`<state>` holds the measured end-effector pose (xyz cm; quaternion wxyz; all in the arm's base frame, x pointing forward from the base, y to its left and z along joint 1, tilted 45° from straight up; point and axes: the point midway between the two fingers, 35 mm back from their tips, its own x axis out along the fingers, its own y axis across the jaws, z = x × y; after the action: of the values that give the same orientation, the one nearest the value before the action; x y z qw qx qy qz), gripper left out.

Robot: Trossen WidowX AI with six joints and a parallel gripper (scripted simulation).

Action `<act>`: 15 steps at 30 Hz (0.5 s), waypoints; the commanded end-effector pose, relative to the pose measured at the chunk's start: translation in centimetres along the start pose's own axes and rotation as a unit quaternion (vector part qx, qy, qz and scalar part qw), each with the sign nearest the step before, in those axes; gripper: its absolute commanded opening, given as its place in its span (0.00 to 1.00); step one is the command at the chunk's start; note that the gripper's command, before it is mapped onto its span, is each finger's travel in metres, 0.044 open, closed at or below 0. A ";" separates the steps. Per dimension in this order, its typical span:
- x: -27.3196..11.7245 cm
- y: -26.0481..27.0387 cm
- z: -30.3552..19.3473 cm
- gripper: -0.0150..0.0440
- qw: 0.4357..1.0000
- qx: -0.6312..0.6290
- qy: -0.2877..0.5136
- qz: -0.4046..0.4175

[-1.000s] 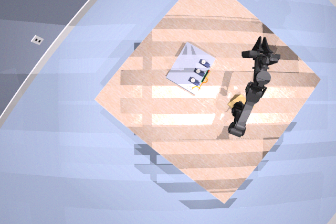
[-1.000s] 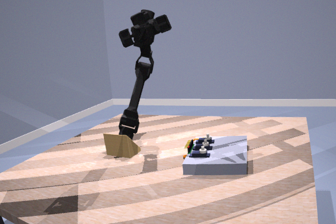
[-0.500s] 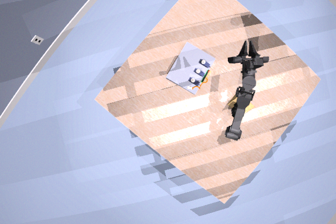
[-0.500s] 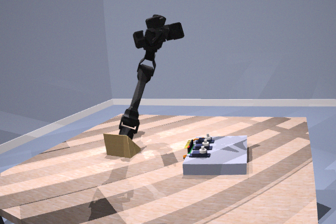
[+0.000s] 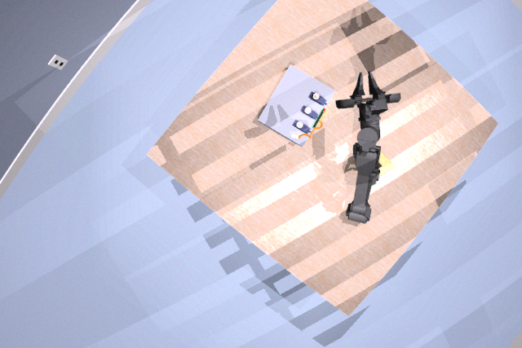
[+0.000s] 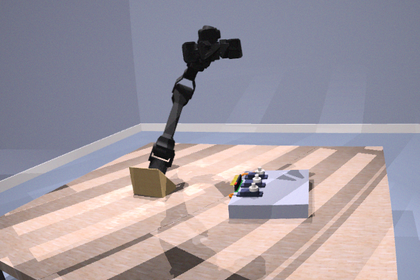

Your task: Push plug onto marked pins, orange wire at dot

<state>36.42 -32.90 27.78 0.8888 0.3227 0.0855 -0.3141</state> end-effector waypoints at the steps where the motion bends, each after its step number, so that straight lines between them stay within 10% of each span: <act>1: -0.7 1.6 -0.6 0.45 1.000 -0.021 -0.004 0.014; 15: -3.0 6.0 -2.8 0.45 0.996 -0.075 -0.010 0.057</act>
<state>37.76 -27.45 29.30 0.9202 0.2712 0.0845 -0.2694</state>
